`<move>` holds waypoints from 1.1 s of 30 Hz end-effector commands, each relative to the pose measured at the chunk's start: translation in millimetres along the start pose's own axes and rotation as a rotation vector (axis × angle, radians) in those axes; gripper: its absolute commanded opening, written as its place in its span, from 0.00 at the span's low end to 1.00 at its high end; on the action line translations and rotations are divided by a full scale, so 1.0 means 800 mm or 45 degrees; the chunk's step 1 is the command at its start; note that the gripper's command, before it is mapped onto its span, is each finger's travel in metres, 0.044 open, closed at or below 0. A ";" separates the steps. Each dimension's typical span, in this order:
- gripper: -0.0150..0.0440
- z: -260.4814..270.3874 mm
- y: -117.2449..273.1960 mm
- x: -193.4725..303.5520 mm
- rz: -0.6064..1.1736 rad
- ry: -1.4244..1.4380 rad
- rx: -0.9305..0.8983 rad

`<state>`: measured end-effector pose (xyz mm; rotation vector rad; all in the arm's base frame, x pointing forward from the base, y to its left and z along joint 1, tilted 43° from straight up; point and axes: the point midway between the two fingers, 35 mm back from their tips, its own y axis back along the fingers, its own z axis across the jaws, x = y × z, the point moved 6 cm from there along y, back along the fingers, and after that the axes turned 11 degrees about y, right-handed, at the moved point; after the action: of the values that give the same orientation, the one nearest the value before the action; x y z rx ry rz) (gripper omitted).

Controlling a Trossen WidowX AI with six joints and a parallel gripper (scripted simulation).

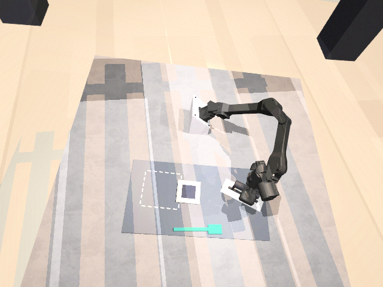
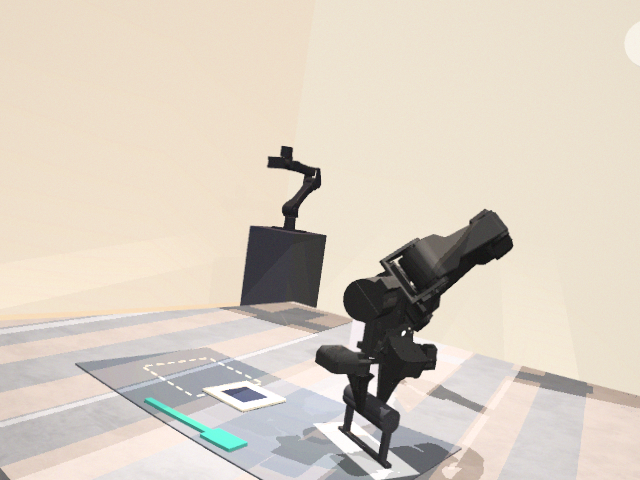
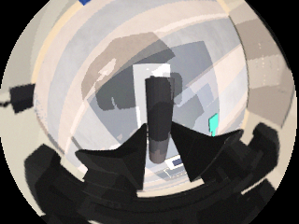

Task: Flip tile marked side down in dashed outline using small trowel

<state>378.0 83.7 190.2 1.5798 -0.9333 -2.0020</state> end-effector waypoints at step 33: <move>0.71 0.004 0.054 0.000 -0.001 0.029 -0.001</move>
<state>372.5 52.7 221.9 1.6010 -0.9423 -1.9812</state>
